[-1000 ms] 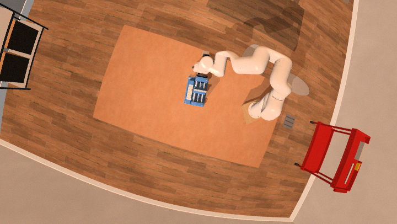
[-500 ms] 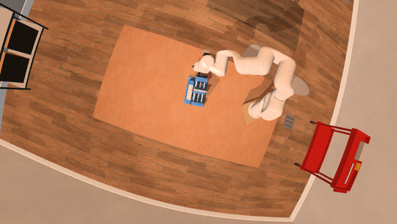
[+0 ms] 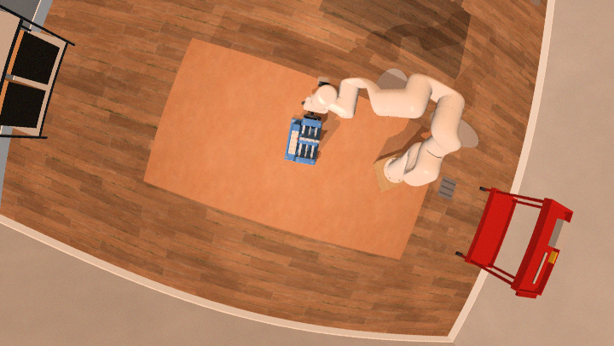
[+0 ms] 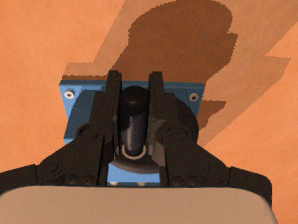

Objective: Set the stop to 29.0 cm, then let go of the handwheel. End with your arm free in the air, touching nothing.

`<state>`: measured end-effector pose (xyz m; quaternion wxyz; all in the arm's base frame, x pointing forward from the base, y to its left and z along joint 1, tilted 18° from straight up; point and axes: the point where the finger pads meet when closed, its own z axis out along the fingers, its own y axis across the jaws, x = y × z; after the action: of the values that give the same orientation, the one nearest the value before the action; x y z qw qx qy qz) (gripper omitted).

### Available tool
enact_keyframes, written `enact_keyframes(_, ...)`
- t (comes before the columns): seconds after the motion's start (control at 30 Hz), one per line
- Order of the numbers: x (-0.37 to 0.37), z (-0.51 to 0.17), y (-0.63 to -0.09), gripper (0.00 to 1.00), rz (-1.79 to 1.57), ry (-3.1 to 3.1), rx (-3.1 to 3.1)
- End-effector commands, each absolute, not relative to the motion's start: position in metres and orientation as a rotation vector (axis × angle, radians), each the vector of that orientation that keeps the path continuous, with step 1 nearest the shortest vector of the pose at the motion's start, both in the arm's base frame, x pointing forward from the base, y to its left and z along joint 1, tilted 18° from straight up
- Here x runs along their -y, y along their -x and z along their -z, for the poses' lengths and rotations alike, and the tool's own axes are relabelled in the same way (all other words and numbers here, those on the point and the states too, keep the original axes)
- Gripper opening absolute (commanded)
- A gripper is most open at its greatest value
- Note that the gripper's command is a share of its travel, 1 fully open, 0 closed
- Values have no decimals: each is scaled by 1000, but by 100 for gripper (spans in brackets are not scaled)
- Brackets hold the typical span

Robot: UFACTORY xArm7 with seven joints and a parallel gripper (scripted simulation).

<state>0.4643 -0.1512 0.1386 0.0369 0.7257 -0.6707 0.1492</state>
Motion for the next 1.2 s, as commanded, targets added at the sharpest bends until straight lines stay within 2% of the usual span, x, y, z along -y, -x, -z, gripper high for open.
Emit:
enact_keyframes(0.0, 152, -138, -456, 6, -456, -2226, 2059)
enact_keyframes(0.63, 160, -116, -434, 6, -456, -2226, 2059)
enact_keyframes(1.17, 165, -93, -443, 6, -456, -2226, 2059)
